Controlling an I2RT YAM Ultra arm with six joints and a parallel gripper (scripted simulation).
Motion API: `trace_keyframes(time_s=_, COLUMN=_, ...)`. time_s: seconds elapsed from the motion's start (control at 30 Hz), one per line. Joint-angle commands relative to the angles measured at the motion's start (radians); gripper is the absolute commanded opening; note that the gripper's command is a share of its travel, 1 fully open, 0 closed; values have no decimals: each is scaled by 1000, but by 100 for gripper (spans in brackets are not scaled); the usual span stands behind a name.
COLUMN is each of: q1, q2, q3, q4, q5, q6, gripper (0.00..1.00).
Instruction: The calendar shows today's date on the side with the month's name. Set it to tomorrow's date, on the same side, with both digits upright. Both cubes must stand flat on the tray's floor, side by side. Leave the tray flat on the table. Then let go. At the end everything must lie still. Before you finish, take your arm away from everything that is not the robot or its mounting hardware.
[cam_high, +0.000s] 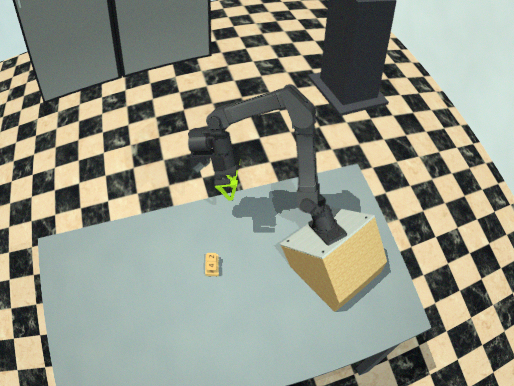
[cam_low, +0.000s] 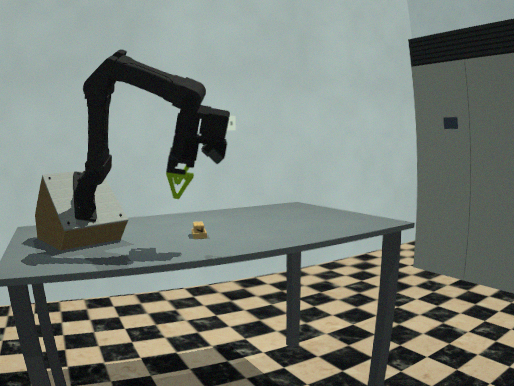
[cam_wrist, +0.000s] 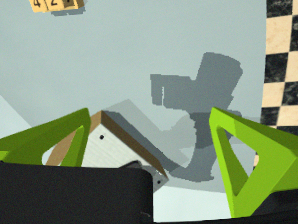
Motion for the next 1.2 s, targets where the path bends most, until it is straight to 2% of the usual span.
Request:
trace_keyframes(time_s=0.0, q1=178, q2=102, q3=29, q4=64, q5=157, q6=246, gripper=100)
trace_keyframes(time_s=0.2, q1=495, q2=303, q3=40, q4=130, q5=347, q6=518, gripper=100)
trace_keyframes(time_s=0.27, q1=495, q2=303, q3=40, q4=130, q5=347, q6=518, gripper=100)
trace_keyframes(time_s=0.4, q1=645, q2=397, q3=45, q4=162, q5=437, q6=647, gripper=100)
trace_keyframes(time_s=0.5, q1=714, q2=441, q3=48, q4=176, q5=479, q6=706, gripper=100)
trace_keyframes(time_s=0.6, q1=749, q2=463, q3=49, q4=184, q5=499, q6=736, gripper=100)
trace_keyframes(time_s=0.63, q1=754, q2=430, q3=50, q4=185, q5=502, q6=740, gripper=100)
trace_keyframes(time_s=0.67, q1=757, q2=432, q3=50, q4=185, q5=504, q6=743, gripper=100)
trace_keyframes(time_s=1.17, q1=757, q2=430, q3=49, q4=181, q5=504, q6=743, gripper=100)
